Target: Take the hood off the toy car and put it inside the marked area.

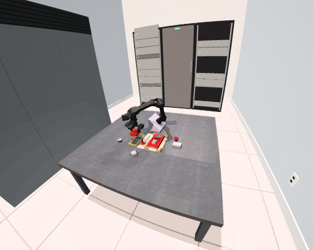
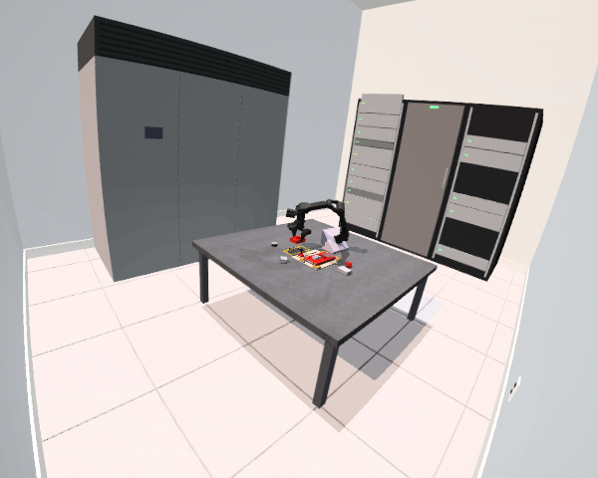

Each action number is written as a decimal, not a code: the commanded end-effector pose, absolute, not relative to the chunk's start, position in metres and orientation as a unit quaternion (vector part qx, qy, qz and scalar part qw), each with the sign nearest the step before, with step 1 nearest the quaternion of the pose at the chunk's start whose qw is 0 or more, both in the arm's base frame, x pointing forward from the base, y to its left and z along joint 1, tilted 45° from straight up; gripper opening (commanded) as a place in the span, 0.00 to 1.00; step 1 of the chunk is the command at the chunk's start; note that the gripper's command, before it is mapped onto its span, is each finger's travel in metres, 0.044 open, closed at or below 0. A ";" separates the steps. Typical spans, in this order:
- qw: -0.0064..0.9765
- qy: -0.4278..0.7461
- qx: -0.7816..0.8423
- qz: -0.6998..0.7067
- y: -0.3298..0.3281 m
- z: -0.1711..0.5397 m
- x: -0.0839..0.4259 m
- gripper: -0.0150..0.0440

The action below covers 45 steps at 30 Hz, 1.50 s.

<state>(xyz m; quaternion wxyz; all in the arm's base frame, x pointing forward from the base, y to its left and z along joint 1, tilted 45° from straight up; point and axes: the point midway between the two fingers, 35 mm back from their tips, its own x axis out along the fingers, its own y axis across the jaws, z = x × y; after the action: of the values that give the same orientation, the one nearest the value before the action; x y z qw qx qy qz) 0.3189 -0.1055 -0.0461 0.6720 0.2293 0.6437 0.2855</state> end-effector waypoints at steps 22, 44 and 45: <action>0.668 0.646 0.235 0.286 -0.089 -0.063 0.317 0.25; 0.668 0.645 0.235 0.287 -0.077 -0.074 0.316 0.25; 0.668 0.645 0.235 0.287 -0.076 -0.075 0.316 0.25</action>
<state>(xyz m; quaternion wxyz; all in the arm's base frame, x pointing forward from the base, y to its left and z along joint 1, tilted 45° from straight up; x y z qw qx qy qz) 0.3181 -0.0804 -0.0712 0.6720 0.2300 0.6430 0.2865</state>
